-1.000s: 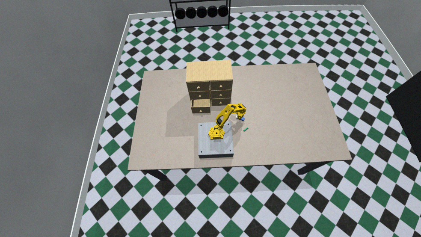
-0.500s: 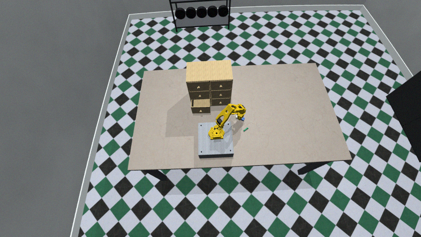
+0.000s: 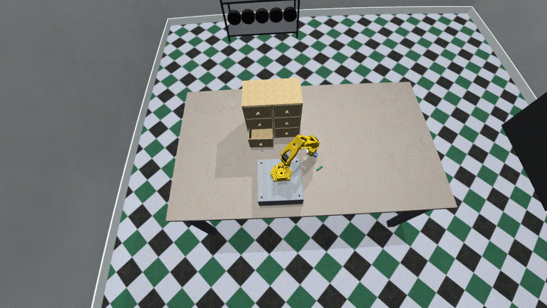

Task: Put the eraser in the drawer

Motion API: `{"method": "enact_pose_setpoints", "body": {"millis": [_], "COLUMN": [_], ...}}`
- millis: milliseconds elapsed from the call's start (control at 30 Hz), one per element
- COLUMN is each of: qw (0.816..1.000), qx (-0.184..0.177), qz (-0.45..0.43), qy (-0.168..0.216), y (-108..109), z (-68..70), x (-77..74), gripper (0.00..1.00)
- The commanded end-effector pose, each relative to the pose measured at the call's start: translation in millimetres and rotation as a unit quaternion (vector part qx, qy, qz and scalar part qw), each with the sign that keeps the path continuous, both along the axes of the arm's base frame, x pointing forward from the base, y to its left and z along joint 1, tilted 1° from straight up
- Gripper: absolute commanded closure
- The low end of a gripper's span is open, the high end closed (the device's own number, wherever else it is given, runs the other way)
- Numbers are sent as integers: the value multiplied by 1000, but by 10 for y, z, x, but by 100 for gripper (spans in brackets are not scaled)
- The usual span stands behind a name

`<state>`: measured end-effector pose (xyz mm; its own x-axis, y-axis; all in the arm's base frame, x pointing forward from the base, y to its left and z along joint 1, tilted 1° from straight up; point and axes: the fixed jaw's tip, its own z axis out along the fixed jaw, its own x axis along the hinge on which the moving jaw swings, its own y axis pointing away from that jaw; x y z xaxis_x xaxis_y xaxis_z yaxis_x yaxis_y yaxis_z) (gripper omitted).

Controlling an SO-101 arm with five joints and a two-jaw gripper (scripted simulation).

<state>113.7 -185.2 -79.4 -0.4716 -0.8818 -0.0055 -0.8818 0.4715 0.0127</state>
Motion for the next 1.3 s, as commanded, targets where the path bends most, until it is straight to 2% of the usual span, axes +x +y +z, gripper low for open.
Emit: {"method": "enact_pose_setpoints", "body": {"millis": [0, 1100, 1267], "qw": [1000, 1000, 1000], "qx": [-2, -2, -2], "qz": [0, 0, 0], "qy": [-2, -2, -2], "y": [-10, -16, -16], "z": [-23, -53, -53], "x": [5, 4, 4], "gripper": [73, 73, 76]}}
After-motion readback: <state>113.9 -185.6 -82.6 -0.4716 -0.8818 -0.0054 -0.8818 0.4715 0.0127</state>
